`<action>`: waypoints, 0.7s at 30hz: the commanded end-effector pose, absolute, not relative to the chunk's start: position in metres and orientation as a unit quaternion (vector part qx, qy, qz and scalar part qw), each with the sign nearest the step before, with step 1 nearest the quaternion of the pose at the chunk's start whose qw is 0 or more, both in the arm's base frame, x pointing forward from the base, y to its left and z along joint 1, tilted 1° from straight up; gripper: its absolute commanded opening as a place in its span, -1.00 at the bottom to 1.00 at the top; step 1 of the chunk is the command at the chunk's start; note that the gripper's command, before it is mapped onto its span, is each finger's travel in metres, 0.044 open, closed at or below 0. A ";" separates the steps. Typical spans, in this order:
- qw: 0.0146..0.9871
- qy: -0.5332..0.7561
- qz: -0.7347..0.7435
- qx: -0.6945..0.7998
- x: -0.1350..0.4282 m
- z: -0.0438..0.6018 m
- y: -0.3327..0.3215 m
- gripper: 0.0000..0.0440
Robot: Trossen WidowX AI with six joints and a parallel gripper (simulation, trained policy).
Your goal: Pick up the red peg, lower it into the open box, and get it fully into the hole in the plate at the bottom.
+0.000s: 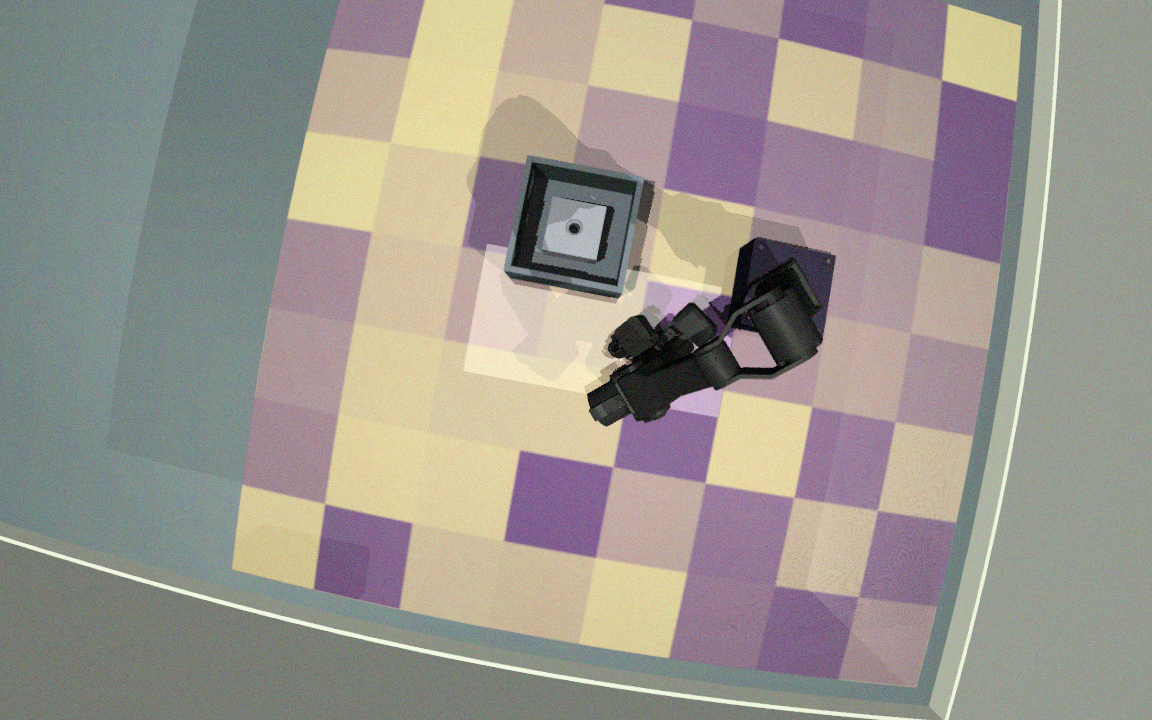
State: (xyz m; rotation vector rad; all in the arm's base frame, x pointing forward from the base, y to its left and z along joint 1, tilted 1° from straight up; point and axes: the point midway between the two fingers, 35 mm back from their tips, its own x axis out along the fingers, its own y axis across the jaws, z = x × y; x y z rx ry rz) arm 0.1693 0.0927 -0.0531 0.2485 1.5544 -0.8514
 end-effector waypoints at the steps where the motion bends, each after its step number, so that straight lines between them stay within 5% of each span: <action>1: 0.636 0.670 -0.368 0.107 0.178 -0.044 0.093 -1.00; 21: 0.668 0.625 -0.388 0.109 0.223 0.030 0.073 -1.00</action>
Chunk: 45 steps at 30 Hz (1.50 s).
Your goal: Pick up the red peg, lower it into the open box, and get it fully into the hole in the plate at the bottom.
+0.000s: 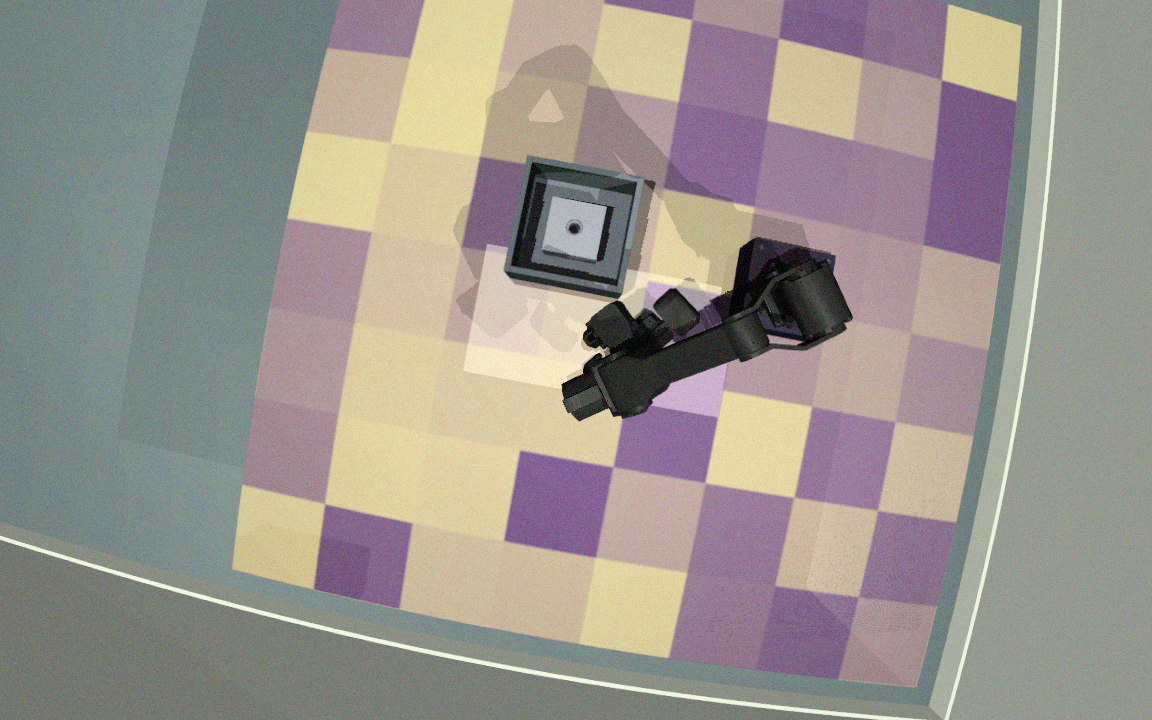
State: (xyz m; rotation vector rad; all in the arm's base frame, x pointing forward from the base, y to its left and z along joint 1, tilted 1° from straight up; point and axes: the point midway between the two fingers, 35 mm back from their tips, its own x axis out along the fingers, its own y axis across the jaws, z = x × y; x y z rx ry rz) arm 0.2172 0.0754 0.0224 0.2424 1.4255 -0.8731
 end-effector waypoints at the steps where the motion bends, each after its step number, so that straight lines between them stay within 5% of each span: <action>1: 0.670 0.622 -0.391 0.112 0.226 0.034 0.071 -1.00; 22: 0.670 0.560 -0.448 0.191 0.291 0.071 -0.001 -1.00; 45: 0.669 0.585 -0.401 0.222 0.336 0.026 -0.078 -0.93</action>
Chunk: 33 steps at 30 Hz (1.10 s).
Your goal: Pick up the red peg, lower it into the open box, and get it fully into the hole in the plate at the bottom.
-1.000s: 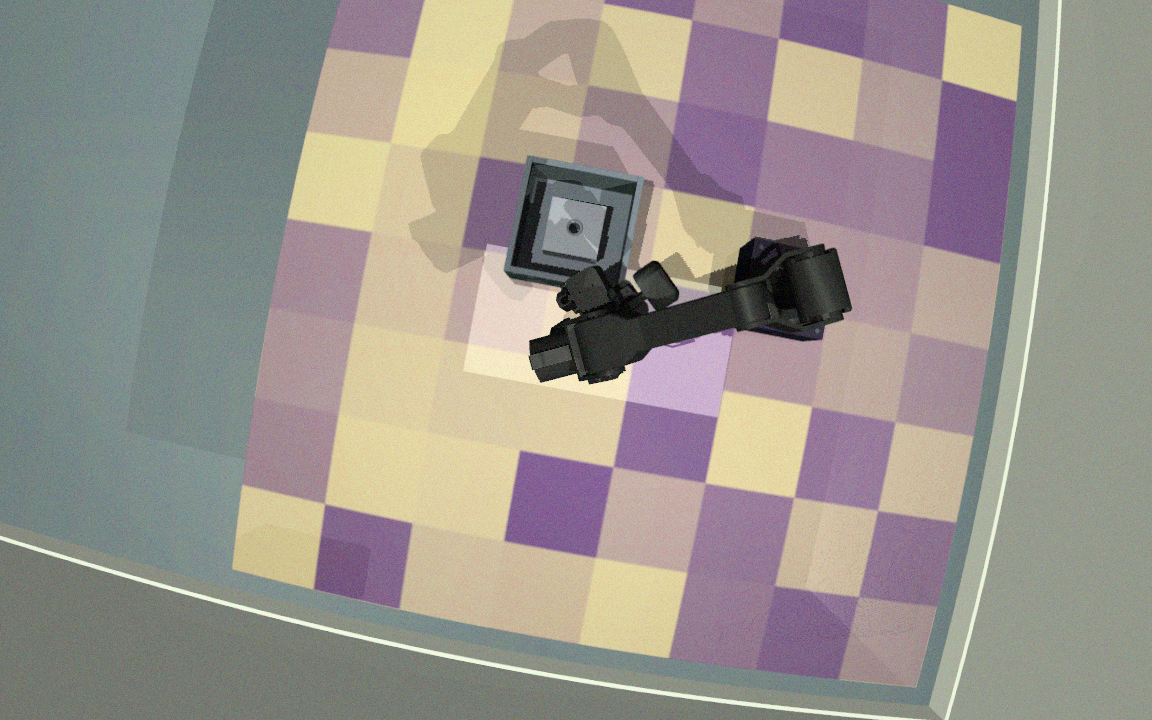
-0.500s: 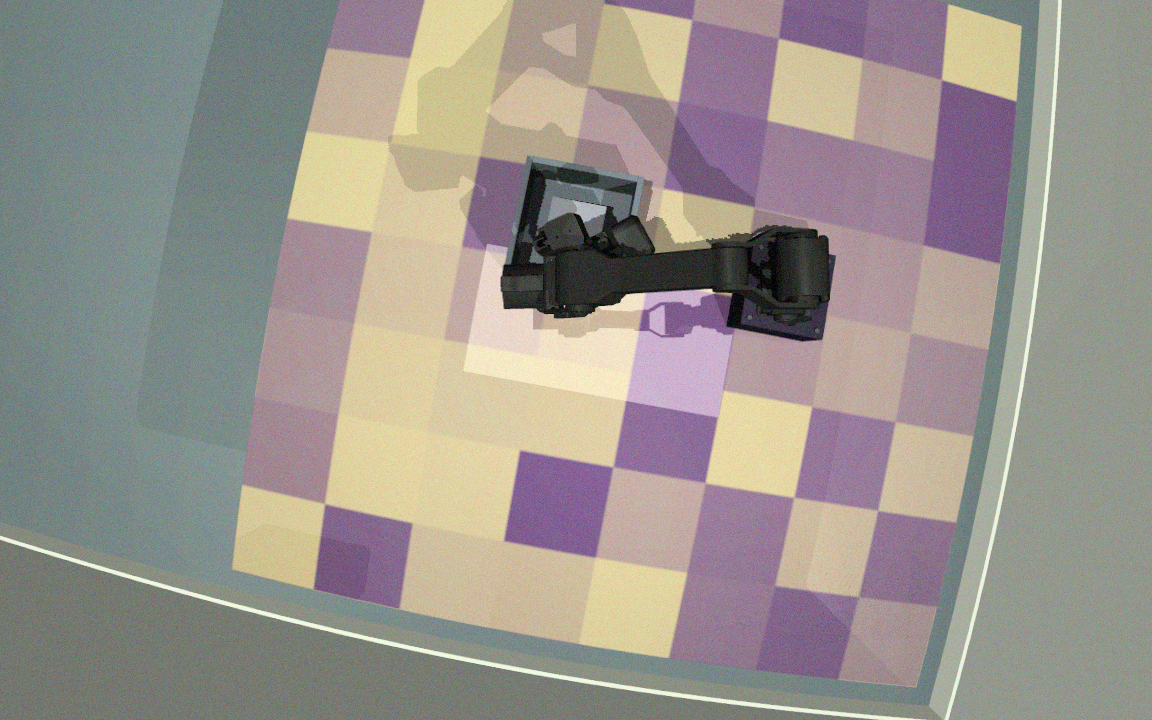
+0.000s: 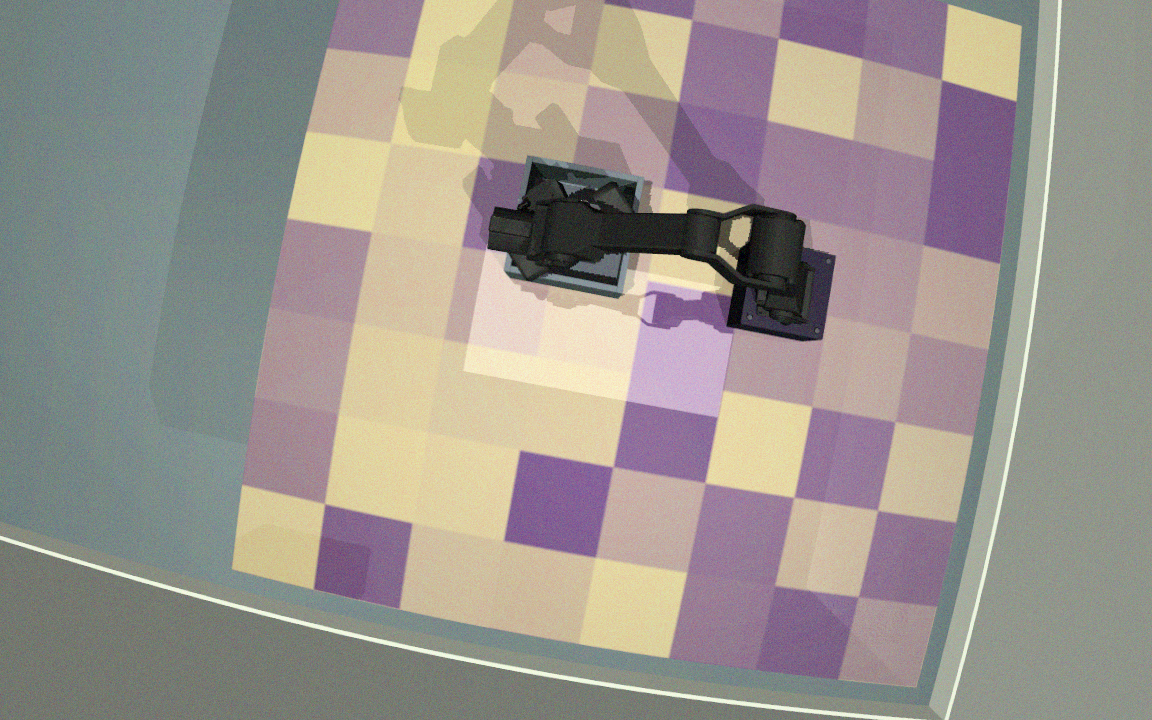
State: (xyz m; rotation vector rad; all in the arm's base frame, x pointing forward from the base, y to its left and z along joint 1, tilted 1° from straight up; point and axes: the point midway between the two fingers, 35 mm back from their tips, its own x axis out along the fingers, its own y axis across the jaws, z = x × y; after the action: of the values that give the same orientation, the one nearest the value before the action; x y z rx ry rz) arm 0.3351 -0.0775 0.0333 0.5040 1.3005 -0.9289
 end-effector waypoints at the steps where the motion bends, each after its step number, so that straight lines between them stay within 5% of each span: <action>1: 0.668 0.589 -0.397 0.222 0.336 0.023 -0.079 -0.84; 5: 0.663 0.603 -0.383 0.223 0.337 0.009 -0.083 -0.42; 9: 0.668 0.609 -0.366 0.221 0.345 0.007 -0.089 -0.37; 23: 0.674 0.608 -0.323 0.268 0.399 0.020 -0.095 1.00; 33: 0.701 0.585 -0.284 0.292 0.437 0.036 -0.091 1.00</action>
State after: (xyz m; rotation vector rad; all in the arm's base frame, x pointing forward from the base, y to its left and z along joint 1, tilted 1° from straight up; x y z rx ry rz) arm 0.3778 -0.1034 0.0198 0.6056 1.5041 -0.7472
